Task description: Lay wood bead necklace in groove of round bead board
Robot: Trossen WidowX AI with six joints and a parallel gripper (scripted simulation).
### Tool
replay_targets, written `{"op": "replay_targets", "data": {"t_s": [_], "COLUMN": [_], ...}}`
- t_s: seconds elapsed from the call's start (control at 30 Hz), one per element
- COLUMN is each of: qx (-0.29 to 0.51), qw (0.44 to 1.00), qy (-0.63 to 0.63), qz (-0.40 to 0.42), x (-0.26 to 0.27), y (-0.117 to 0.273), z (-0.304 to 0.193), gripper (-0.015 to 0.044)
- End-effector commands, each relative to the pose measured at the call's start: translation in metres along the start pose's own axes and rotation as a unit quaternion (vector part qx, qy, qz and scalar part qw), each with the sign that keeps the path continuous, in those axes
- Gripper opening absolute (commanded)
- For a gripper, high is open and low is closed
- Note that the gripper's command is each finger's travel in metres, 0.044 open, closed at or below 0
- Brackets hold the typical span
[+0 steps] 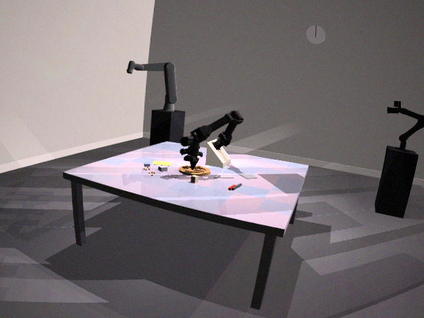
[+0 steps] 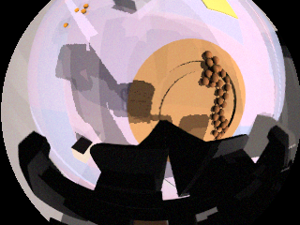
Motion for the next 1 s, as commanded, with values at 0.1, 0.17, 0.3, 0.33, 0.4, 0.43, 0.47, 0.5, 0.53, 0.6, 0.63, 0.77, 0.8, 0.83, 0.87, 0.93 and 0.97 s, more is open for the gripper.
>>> {"op": "replay_targets", "data": {"t_s": [0.1, 0.17, 0.3, 0.33, 0.4, 0.43, 0.47, 0.5, 0.53, 0.6, 0.63, 0.77, 0.8, 0.83, 0.87, 0.93, 0.97], "qx": [0.005, 0.001, 0.001, 0.001, 0.001, 0.001, 0.001, 0.001, 0.001, 0.002, 0.002, 0.004, 0.004, 0.004, 0.004, 0.008, 0.006], "qw": [1.000, 1.000, 1.000, 1.000, 1.000, 1.000, 1.000, 1.000, 1.000, 1.000, 1.000, 1.000, 1.000, 1.000, 1.000, 1.000, 1.000], "qy": [-0.006, -0.002, -0.002, -0.002, -0.002, -0.002, -0.002, -0.002, -0.002, -0.002, -0.002, -0.005, -0.005, -0.005, -0.006, -0.009, -0.008], "qz": [-0.004, -0.002, -0.002, -0.002, -0.002, -0.002, -0.002, -0.002, -0.002, -0.002, -0.003, -0.004, -0.004, -0.004, -0.004, -0.007, -0.006], "x": [-0.004, -0.001, -0.001, -0.001, -0.001, -0.001, -0.001, -0.001, -0.001, -0.002, -0.002, -0.003, -0.003, -0.003, -0.003, -0.006, -0.006], "y": [-0.006, -0.004, -0.004, -0.004, -0.004, -0.004, -0.004, -0.004, -0.004, -0.002, 0.000, 0.013, 0.015, 0.016, 0.017, 0.011, 0.013], "z": [-0.001, 0.000, 0.000, 0.000, 0.000, 0.000, 0.000, 0.000, 0.000, 0.000, 0.000, 0.000, 0.000, 0.000, 0.000, 0.000, -0.001], "gripper": [0.0000, 0.0026, 0.0131, 0.0157, 0.0210, 0.0236, 0.0262, 0.0289, 0.0315, 0.0368, 0.0394, 0.0440, 0.0440, 0.0440, 0.0440, 0.0440, 0.0440]}}
Point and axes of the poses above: the point midway between the two fingers, 35 mm back from their tips, its own y axis back along the fingers, its own x axis across the jaws, z = x × y, the point moved 2 cm from there along y, back along the fingers, and after that the axes turned 14 degrees about y, right-handed, at the moved point
